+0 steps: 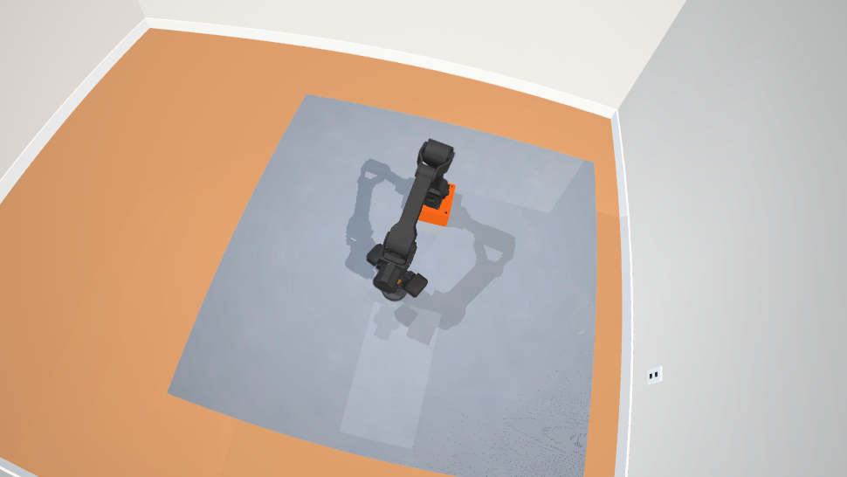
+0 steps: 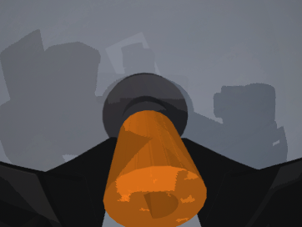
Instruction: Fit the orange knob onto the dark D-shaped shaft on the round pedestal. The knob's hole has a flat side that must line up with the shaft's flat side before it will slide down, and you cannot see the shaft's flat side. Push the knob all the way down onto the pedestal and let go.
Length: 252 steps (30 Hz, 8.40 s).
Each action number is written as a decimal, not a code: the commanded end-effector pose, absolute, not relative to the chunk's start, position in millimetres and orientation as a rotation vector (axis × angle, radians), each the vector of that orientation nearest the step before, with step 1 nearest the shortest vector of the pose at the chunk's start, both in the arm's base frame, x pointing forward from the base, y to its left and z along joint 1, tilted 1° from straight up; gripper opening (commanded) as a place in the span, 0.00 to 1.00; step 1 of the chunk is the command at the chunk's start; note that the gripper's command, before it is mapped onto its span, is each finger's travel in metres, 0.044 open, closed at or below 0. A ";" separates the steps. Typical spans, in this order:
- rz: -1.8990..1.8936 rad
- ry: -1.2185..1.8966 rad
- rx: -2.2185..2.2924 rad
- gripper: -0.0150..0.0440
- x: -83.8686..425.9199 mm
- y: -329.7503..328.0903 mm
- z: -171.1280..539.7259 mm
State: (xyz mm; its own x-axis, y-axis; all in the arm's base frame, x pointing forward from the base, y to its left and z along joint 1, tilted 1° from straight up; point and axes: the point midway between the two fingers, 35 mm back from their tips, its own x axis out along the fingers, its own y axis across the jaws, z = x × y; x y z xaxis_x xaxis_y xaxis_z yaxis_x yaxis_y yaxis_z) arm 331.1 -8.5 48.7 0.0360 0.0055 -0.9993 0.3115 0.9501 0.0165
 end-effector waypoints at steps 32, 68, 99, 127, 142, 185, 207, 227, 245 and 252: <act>-0.362 1.501 0.383 0.25 331.3 -8.6 45.1; -0.521 1.467 0.549 0.25 331.2 -8.8 46.0; -0.679 1.421 0.714 0.25 330.8 -8.4 48.1; -0.680 1.421 0.713 0.25 331.1 -8.6 45.1; -0.836 1.362 0.877 0.25 332.4 -8.6 49.8; -0.992 1.290 1.038 0.25 331.0 -8.6 48.3; -0.992 1.290 1.038 0.25 331.5 -8.5 42.8; -0.990 1.291 1.036 0.25 330.2 -8.6 29.7; -0.988 1.291 1.037 0.52 330.8 -8.3 29.4; -0.988 1.291 1.037 0.83 330.8 -8.3 29.4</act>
